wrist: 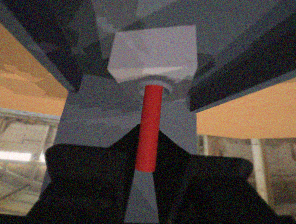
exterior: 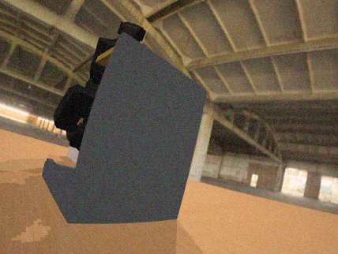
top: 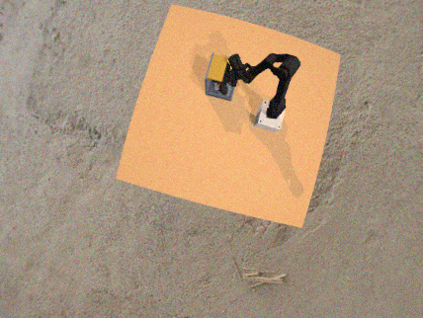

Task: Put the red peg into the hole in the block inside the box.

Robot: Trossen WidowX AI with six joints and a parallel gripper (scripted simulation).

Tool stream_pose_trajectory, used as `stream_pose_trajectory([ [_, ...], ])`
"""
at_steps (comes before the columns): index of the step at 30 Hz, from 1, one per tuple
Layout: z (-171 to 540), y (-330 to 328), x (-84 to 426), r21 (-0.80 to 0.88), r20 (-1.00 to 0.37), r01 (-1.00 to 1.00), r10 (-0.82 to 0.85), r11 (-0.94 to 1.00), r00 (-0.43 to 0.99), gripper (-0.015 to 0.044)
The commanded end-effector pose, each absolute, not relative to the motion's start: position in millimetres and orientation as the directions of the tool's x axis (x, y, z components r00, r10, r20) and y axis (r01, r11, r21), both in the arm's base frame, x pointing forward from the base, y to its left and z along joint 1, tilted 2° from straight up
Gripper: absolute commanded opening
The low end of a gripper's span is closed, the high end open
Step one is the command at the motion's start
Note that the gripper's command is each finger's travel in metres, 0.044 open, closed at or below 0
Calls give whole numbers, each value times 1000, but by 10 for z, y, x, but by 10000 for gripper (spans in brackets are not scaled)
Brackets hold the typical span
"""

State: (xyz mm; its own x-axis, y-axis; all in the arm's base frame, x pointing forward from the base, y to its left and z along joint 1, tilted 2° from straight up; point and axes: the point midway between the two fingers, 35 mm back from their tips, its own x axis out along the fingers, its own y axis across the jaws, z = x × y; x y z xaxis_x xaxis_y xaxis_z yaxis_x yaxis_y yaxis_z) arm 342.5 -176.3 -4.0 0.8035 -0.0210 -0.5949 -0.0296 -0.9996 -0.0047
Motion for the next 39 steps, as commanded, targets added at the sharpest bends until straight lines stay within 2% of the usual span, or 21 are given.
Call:
stream_pose_trajectory([
  [1, -40, -1763, 3425, -5, -595, -30, -21, -1000, 804, 26],
  [8, -40, -1763, 3425, -5, -595, -30, -21, -1000, 804, 210],
  [9, -40, -1763, 3425, -5, -595, -30, -21, -1000, 804, 220],
  [38, -105, -1635, 2653, -13, -611, -34, -20, -999, 792, 220],
  [39, -101, -1636, 2650, -13, -611, -34, -20, -999, 792, 246],
])
